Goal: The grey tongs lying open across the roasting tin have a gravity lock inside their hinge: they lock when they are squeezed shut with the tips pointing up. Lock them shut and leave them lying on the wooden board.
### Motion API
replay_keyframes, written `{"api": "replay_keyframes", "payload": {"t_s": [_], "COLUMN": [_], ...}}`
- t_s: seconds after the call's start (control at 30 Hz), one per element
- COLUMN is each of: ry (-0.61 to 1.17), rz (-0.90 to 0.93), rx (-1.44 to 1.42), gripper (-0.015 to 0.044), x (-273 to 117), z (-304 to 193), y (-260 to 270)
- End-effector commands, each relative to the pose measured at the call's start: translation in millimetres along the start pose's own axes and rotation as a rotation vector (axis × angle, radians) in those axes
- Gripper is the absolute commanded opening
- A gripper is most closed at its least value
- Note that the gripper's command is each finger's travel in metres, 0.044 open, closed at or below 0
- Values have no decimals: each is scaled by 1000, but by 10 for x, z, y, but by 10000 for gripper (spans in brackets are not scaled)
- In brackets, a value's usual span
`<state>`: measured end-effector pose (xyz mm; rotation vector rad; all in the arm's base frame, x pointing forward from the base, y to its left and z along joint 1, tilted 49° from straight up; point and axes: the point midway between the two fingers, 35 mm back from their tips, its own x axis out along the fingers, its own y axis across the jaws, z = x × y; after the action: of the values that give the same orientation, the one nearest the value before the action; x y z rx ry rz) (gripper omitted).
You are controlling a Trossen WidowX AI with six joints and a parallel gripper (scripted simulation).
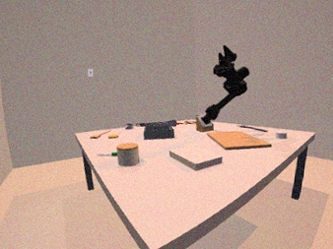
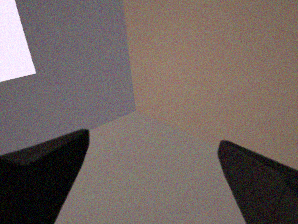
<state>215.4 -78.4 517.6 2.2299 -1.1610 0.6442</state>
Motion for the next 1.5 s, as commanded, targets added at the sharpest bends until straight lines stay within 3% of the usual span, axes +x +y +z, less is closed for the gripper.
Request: {"api": "replay_keyframes", "payload": {"t_s": [0.0,0.2,0.4,0.6,0.77,1.1,1.47], "ry": [0,-32,-150,-186,-308,-746,-1505], "rz": [0,-102,-333,-388,-544,-928,-1188], "rx": [0,-88,-264,-309,-366,-373,-20], "gripper": [426,440,440,440,440,440,440], "x": [0,153,398,441,492,169,-893], "z": [0,159,766,983,1533,3156,4682], "y": [0,-368,-1109,-1265,-1626,-2155,-2073]}}
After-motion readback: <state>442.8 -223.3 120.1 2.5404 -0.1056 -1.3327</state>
